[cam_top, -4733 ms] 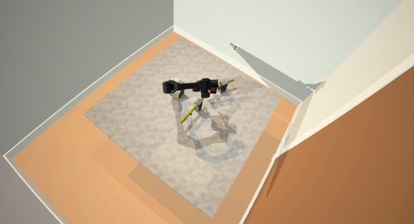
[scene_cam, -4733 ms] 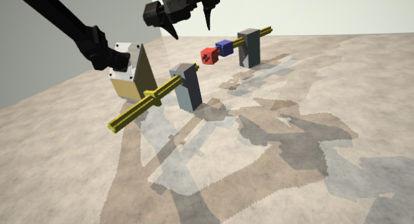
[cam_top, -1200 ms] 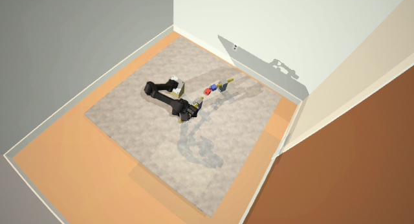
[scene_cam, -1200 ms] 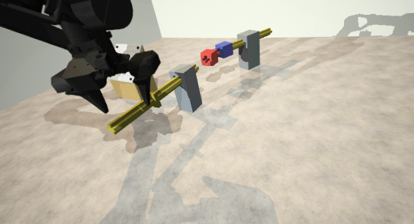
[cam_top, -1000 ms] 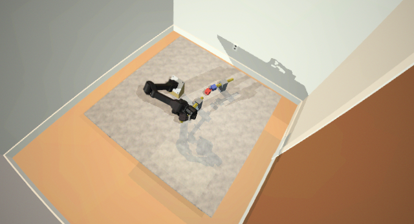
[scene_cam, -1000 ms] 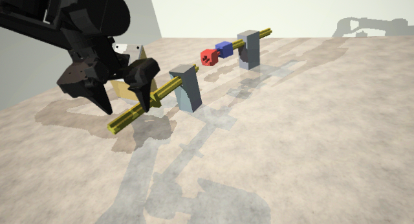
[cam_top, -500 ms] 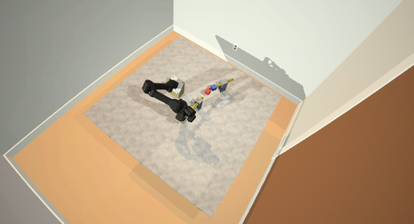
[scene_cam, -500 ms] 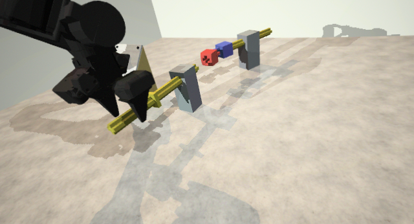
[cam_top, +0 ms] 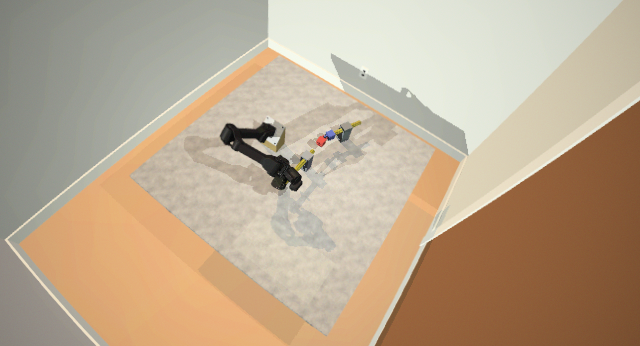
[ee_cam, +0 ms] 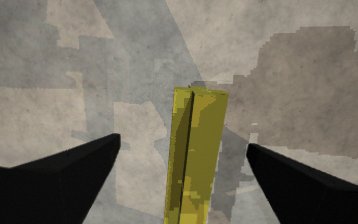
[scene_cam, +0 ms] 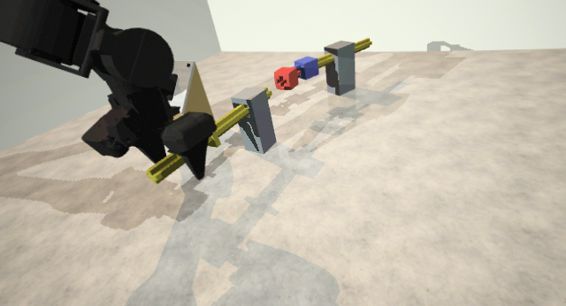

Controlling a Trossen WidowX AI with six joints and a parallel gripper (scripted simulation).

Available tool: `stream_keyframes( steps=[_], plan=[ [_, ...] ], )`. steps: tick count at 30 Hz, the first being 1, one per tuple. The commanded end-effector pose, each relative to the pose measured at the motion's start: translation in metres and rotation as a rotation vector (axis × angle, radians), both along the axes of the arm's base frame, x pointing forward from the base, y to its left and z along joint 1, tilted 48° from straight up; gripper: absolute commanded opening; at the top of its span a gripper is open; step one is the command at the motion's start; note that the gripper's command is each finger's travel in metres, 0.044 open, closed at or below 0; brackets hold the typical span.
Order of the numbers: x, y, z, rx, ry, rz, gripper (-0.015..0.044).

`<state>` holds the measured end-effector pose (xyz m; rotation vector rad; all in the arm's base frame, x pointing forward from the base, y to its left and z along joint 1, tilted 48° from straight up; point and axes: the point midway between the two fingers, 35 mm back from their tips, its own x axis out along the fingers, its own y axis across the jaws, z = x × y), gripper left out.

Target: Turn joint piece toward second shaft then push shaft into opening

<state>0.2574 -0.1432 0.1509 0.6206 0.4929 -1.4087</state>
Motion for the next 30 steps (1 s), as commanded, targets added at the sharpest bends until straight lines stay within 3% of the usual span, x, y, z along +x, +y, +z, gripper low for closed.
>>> stream_keyframes(
  steps=[1, 3, 16, 27, 30],
  plan=[
    [0.0001, -0.004, -0.0057, 0.004, 0.006, 0.005, 0.044],
    [0.0001, -0.0048, -0.0063, 0.004, 0.006, 0.005, 0.044],
    [0.0001, -0.0048, -0.0063, 0.004, 0.006, 0.005, 0.0102],
    [0.0001, -0.0048, -0.0063, 0.004, 0.006, 0.005, 0.0102],
    [0.0001, -0.0048, -0.0063, 0.004, 0.006, 0.005, 0.0067]
  ],
)
